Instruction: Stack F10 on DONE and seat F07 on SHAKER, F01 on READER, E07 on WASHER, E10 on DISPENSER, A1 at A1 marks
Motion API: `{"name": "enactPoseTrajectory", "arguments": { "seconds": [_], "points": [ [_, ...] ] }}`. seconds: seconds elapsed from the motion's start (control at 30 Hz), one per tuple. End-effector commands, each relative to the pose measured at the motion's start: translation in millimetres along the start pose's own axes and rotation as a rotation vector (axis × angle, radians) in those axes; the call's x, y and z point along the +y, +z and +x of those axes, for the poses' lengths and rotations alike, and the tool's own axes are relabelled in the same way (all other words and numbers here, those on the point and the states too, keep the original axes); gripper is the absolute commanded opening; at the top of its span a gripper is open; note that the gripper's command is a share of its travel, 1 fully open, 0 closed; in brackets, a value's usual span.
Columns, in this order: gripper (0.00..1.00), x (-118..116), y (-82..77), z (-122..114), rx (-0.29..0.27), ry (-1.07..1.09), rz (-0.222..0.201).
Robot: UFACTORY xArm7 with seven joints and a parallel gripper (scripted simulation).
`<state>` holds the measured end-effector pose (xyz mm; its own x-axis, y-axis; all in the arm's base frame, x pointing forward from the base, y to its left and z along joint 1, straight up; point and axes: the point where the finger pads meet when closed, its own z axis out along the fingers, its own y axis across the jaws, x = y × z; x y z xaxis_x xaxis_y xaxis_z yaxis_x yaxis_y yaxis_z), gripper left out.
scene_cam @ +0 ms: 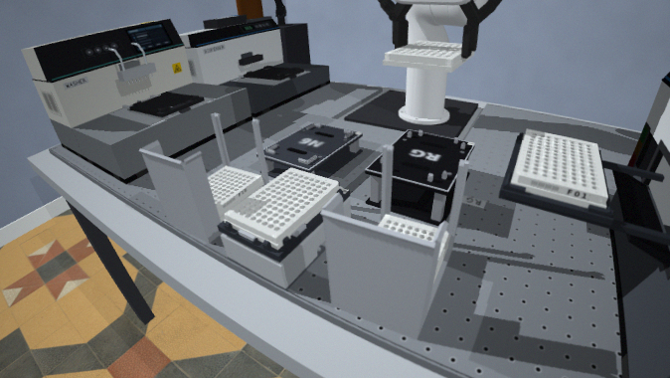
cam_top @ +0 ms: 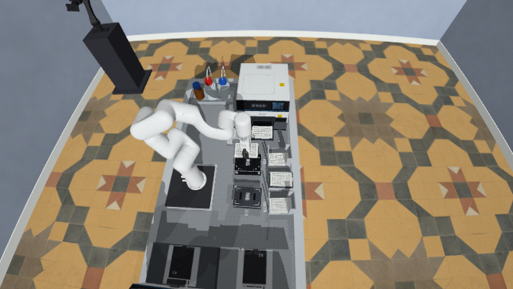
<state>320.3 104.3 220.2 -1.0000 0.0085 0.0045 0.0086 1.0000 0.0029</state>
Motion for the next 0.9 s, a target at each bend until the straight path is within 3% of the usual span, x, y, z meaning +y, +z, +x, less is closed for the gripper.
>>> {"name": "enactPoseTrajectory", "arguments": {
  "seconds": [0.0, 0.87],
  "points": [
    [0.00, 0, -1.3, -1, -0.003, 0.000, -0.001],
    [0.00, 0, 24.1, -1, -0.003, 0.000, -0.001]
  ]
}}
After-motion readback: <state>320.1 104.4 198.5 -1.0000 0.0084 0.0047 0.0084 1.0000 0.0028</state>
